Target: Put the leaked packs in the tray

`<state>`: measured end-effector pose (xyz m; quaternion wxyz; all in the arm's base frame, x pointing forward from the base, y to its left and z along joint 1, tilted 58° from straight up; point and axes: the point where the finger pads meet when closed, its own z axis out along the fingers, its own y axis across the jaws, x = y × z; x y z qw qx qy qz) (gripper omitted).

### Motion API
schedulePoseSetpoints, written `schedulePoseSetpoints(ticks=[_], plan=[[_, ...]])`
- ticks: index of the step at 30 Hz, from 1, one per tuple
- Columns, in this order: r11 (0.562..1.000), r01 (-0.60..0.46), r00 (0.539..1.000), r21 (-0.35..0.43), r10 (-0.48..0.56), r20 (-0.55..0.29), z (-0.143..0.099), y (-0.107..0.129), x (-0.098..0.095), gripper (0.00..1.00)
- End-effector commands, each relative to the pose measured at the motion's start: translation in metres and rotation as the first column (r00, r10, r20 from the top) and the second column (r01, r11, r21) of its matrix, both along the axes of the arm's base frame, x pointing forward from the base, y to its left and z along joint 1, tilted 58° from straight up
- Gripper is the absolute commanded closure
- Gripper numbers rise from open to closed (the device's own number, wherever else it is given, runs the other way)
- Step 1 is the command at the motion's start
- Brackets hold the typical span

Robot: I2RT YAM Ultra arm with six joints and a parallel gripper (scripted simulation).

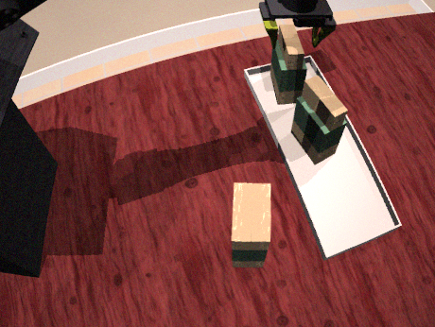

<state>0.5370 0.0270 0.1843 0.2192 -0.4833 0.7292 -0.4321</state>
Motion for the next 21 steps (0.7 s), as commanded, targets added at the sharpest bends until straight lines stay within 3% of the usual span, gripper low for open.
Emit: schedulePoseSetpoints(ticks=[1,4,6,11,13,16,21], plan=[[1.000,-0.028,1.000,0.008,0.028,0.004,0.026,0.030,-0.035,0.24],[1.000,-0.028,1.000,0.007,0.028,0.004,0.038,0.039,-0.052,0.24],[0.999,-0.029,0.999,0.020,0.028,0.041,0.055,0.042,-0.049,0.24],[1.000,-0.021,1.000,-0.002,0.021,-0.022,0.026,0.038,-0.049,0.24],[1.000,-0.021,1.000,-0.002,0.021,-0.022,0.026,0.038,-0.049,0.24],[0.999,-0.038,0.999,0.025,0.037,0.031,0.051,0.044,-0.050,0.24],[0.999,-0.037,0.999,0.024,0.037,0.026,0.049,0.044,-0.049,0.24]])
